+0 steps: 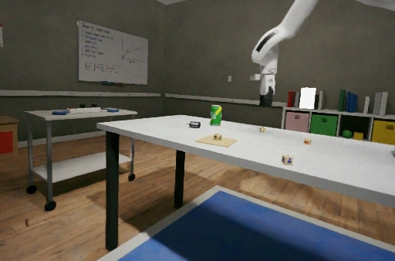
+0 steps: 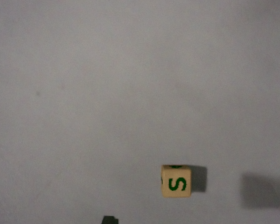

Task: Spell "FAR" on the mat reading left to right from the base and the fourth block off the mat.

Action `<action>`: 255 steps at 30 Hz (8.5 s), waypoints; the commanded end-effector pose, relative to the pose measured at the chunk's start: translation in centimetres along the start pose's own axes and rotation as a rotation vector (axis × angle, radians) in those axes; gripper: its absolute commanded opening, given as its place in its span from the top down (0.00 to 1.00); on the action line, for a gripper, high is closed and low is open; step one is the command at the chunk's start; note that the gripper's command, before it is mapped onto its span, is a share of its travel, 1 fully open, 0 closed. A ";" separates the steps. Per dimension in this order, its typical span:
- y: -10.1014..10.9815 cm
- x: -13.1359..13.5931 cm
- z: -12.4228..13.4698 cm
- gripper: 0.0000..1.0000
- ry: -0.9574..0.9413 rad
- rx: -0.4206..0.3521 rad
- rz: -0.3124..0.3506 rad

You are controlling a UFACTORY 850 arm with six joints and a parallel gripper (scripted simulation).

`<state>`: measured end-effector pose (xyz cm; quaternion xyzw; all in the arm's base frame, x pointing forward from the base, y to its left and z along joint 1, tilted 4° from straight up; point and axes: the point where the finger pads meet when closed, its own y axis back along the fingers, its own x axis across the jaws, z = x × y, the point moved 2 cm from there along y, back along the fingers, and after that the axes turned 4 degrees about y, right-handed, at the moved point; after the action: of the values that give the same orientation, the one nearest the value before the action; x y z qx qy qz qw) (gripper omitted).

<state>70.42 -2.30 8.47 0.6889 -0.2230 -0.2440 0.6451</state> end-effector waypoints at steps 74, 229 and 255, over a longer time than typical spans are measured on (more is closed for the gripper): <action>-6.0 0.0 0.0 0.36 0.003 0.002 0.001; -12.8 0.2 -0.1 0.36 0.003 0.002 0.001; -13.1 0.2 -0.1 0.36 0.003 0.002 0.001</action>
<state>70.48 -1.43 -4.69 0.6897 -0.2219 -0.2432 0.6450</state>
